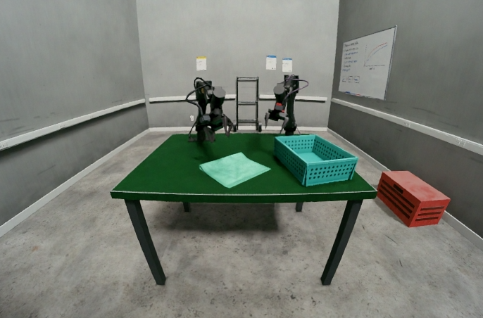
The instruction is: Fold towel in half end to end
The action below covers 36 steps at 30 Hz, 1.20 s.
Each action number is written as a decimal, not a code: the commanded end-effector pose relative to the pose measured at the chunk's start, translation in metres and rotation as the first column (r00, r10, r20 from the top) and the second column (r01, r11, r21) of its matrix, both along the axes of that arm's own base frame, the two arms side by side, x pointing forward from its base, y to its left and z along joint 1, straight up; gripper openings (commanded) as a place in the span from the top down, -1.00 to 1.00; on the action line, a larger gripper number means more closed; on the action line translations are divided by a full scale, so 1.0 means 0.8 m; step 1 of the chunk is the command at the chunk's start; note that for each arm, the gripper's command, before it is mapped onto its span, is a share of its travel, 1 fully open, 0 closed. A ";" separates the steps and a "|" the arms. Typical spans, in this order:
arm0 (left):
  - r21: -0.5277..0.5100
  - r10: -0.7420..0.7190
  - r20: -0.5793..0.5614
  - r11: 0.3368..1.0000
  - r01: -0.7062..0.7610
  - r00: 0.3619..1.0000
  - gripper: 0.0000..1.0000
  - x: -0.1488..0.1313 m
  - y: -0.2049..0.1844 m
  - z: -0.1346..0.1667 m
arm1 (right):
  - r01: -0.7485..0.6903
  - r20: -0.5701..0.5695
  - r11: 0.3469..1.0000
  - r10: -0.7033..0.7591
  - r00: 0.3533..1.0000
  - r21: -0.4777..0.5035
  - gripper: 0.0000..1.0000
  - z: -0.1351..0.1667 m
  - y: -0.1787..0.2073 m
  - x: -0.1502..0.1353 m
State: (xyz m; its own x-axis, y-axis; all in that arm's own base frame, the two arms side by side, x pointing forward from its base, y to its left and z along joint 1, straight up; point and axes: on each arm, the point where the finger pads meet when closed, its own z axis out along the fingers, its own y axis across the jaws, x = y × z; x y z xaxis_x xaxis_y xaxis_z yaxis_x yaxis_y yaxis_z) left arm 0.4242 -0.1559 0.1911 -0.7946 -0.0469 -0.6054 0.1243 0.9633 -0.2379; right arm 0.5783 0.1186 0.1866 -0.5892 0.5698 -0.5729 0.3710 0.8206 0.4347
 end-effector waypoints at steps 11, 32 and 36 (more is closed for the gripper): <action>-0.002 0.004 0.014 1.000 -0.004 1.000 -0.56 -0.001 0.008 0.016 | 0.000 0.035 1.000 0.000 0.999 0.003 -0.68 0.024 0.006 -0.006; -0.003 0.004 0.015 1.000 -0.004 1.000 -0.56 -0.001 0.007 0.017 | 0.000 0.035 1.000 0.000 0.999 0.003 -0.68 0.024 0.006 -0.006; -0.003 0.004 0.015 1.000 -0.004 1.000 -0.56 -0.001 0.007 0.017 | 0.000 0.035 1.000 0.000 0.999 0.003 -0.68 0.024 0.006 -0.006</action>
